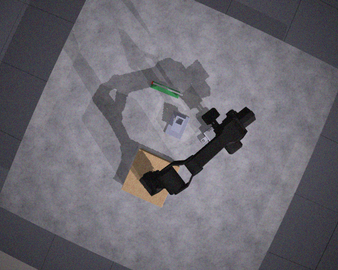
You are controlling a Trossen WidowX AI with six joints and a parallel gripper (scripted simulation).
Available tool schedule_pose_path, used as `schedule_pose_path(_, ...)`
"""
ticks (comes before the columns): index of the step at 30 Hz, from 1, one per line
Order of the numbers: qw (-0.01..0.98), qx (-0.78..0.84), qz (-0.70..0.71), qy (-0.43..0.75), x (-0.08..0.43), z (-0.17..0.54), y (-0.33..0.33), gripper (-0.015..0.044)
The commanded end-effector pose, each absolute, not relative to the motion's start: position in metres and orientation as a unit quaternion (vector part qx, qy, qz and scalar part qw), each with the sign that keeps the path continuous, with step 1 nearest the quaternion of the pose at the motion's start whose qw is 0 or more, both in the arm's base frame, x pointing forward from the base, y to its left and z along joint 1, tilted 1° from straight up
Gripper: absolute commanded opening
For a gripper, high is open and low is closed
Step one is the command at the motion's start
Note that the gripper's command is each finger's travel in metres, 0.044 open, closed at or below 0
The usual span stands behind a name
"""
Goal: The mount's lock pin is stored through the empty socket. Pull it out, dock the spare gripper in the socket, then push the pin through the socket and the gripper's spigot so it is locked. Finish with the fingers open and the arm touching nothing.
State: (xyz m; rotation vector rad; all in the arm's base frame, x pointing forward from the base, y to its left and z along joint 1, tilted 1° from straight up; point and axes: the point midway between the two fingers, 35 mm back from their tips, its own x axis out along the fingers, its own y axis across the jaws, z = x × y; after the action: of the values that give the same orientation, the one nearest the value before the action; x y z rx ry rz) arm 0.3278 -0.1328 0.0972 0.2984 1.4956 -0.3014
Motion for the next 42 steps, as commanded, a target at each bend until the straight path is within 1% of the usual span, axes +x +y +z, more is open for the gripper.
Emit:
schedule_pose_path(1,0.708,0.138,-0.140,0.678,0.326,0.082,-0.134,0.0440)
schedule_pose_path(9,0.708,0.138,-0.140,0.678,0.325,0.029,-0.136,0.0440)
schedule_pose_path(42,0.708,0.138,-0.140,0.678,0.327,-0.020,-0.136,0.0440)
